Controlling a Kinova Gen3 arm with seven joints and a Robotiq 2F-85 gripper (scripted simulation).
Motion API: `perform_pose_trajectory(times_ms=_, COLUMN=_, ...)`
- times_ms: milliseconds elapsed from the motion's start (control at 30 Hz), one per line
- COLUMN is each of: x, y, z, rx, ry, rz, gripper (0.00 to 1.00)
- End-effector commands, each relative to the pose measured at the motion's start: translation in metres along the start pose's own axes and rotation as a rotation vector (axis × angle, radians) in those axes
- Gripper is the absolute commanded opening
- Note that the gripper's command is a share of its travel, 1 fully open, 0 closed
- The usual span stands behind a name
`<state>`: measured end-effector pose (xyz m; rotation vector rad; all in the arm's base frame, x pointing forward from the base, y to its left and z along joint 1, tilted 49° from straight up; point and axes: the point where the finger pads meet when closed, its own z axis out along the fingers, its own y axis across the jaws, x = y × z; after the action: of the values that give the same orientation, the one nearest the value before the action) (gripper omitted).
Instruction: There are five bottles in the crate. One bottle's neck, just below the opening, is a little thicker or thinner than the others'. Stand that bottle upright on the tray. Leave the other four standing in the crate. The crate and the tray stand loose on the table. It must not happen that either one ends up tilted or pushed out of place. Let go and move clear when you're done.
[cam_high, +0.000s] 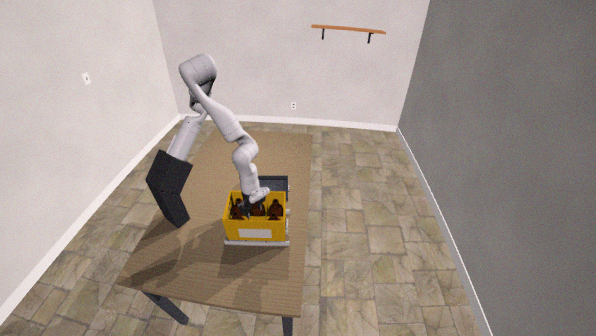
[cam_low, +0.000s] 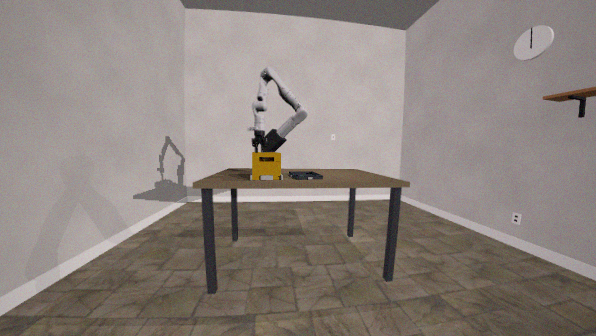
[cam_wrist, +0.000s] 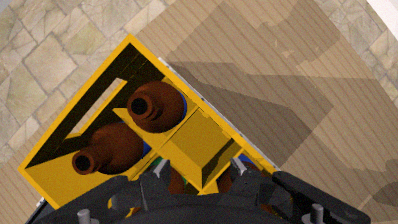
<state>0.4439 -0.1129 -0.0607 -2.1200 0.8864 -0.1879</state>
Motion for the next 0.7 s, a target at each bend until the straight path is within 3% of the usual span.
perform_pose_trajectory(times_ms=0, x=0.003, y=0.000, z=0.004, rx=-0.001, ry=0.006, rz=0.001, gripper=0.64)
perform_pose_trajectory(times_ms=667, x=0.003, y=0.000, z=0.025, rx=-0.001, ry=0.006, rz=0.001, gripper=0.64)
